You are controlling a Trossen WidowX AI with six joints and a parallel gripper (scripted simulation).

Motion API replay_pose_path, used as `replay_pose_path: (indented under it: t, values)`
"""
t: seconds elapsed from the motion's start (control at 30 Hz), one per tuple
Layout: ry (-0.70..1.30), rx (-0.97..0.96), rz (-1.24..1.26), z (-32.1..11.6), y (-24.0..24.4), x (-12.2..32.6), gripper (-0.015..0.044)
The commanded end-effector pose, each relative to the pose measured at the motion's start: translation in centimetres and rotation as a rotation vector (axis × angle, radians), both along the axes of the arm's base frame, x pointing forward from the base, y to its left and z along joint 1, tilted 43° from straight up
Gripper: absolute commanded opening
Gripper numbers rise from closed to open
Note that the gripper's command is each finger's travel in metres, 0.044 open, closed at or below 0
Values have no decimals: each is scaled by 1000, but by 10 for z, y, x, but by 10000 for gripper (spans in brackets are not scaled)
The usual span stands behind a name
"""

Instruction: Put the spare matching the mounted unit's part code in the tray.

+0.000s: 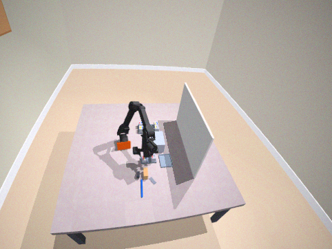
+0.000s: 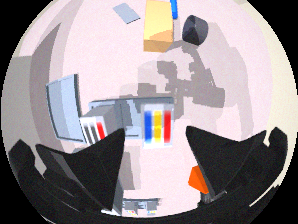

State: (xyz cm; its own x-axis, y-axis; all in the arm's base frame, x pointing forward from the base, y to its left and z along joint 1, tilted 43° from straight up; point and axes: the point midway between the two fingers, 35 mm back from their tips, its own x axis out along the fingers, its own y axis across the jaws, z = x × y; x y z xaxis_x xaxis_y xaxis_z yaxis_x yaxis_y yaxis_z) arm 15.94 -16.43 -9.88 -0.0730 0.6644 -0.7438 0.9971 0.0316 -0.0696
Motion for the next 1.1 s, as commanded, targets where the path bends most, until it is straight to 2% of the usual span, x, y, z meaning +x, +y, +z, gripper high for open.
replay_pose_path:
  t: [0.0,1.0,1.07]
  values:
    - [1,4,-5,-5,6,0,300]
    - [0,6,-5,-33,35,-5,300]
    - [1,4,0,-32,33,-5,247]
